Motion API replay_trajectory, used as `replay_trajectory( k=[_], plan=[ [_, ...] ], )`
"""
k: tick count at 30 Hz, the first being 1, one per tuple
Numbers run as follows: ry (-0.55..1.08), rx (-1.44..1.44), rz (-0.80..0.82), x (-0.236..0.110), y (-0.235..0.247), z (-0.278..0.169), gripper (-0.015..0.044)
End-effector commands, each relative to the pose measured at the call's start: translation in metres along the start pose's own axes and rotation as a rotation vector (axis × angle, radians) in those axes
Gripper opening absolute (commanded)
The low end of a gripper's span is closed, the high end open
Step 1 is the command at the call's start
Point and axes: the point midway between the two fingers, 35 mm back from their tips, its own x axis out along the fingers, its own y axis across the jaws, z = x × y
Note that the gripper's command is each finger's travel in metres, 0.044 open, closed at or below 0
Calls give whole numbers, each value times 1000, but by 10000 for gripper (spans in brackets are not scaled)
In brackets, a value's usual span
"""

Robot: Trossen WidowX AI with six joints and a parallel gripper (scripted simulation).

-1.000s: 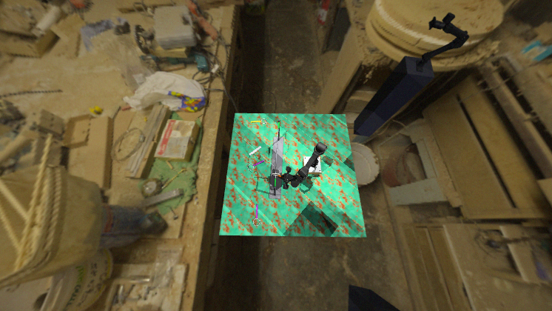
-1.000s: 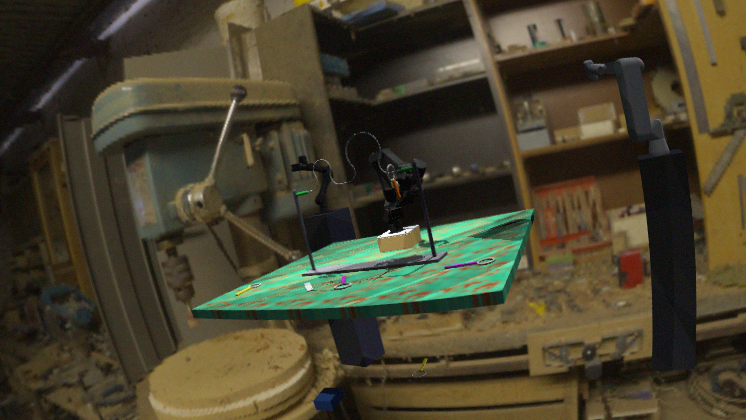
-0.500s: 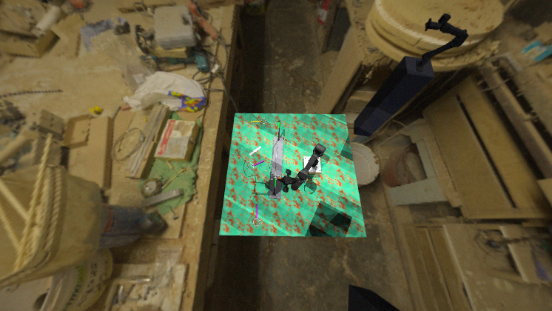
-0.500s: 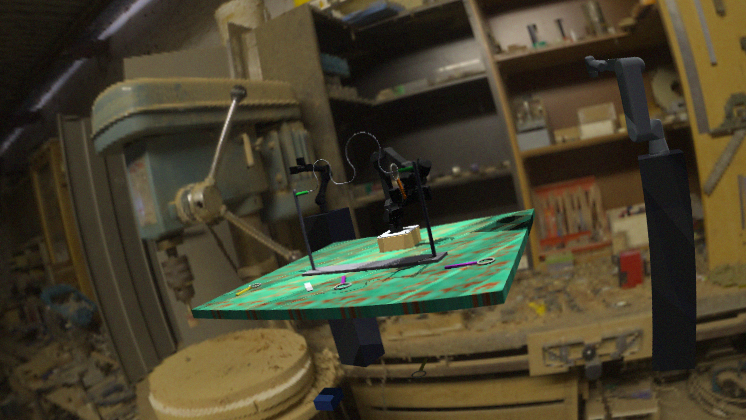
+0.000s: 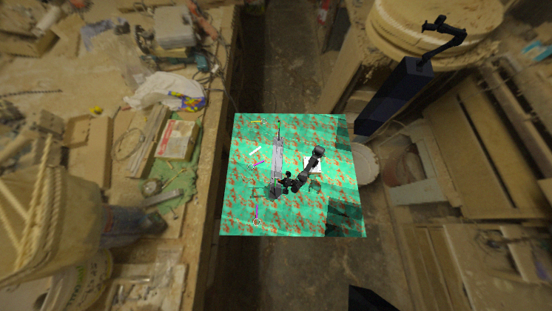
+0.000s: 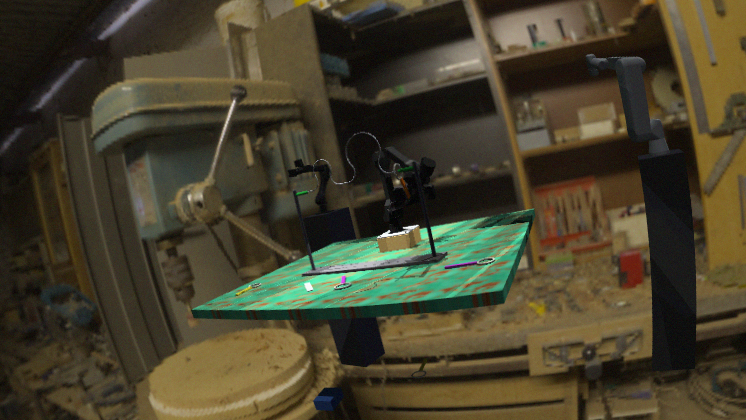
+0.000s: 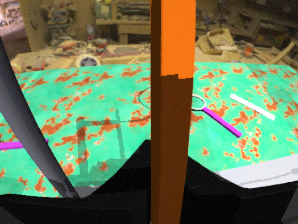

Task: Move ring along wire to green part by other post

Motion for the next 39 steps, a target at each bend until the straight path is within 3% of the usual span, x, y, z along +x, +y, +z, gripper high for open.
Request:
replay_trajectory(
  k=[1, 39],
  plan=[
    [-4, 7, -3, 0, 5, 2, -150],
    [-5, 8, -3, 7, 22, -18, -150]
  ],
)
